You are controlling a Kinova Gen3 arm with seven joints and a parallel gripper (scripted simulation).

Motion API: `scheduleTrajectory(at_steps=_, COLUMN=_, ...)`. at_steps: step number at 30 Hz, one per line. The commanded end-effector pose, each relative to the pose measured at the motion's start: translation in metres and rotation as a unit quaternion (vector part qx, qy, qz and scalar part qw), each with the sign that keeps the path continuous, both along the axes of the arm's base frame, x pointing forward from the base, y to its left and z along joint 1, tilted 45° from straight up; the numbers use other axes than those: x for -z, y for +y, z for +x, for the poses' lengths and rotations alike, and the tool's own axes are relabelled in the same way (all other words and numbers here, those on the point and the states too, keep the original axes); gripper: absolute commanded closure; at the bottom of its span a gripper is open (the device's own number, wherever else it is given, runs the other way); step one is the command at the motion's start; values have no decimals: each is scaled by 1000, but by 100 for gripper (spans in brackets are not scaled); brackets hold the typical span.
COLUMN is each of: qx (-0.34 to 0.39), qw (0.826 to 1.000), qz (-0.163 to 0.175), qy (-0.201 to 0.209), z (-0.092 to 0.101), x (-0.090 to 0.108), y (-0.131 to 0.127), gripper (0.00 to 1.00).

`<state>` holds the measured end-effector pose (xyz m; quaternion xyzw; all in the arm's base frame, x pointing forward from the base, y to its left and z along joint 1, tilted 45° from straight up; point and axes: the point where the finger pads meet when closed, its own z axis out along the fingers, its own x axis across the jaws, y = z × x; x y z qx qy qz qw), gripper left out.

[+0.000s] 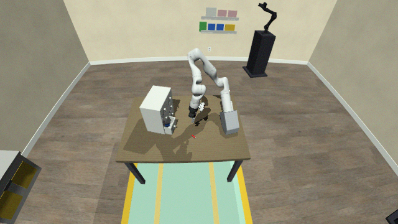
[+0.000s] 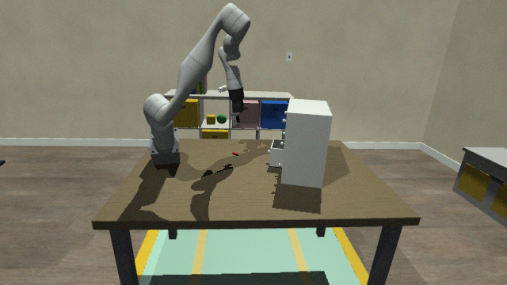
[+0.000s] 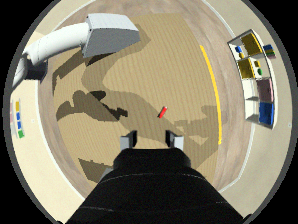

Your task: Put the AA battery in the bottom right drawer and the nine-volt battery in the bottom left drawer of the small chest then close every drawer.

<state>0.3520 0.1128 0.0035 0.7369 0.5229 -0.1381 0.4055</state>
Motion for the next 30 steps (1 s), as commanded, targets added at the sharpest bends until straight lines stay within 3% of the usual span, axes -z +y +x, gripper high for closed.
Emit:
scheduleTrajectory(at_steps=1, qx=-9, qw=1000, qz=-5, qy=1, z=-4, x=1, y=2, gripper=0)
scheduleTrajectory(at_steps=18, qx=-86, qw=992, qz=-54, qy=-79, z=10, x=11, y=-16, gripper=0)
scheduleTrajectory(at_steps=30, qx=-153, qw=972, qz=-98, qy=-149, z=22, x=20, y=-32, gripper=0)
